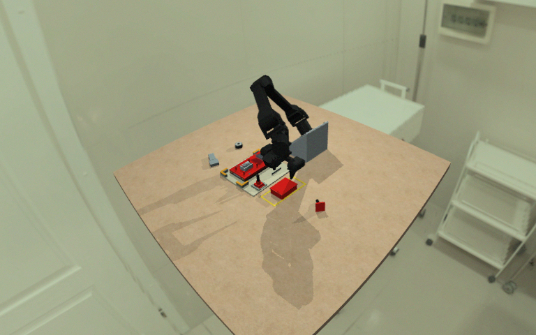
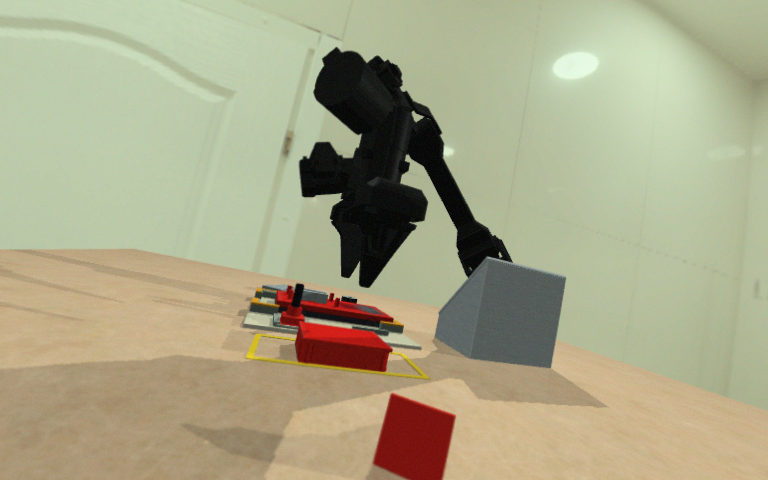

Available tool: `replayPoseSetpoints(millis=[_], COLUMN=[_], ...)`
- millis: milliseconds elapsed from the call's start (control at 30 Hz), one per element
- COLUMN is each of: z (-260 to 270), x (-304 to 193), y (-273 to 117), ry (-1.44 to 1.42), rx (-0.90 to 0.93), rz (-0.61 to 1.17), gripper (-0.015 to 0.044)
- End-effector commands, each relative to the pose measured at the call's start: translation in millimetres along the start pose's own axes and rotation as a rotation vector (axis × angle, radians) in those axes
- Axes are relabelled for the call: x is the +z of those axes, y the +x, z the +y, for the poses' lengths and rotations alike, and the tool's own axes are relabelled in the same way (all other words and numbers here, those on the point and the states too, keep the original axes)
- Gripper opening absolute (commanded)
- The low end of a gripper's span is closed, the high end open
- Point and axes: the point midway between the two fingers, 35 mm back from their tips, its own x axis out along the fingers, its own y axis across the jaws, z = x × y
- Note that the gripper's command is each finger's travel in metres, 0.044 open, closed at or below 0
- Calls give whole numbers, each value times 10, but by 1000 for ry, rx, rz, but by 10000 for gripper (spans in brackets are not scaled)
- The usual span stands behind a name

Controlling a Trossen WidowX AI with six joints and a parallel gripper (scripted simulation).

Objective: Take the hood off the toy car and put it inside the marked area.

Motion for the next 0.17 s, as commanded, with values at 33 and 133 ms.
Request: replayPoseSetpoints(millis=[33,133], z=[3,3], x=[-2,-2], y=[-9,-9], ry=[5,5], rx=[5,5], rz=[2,2], gripper=[440,440])
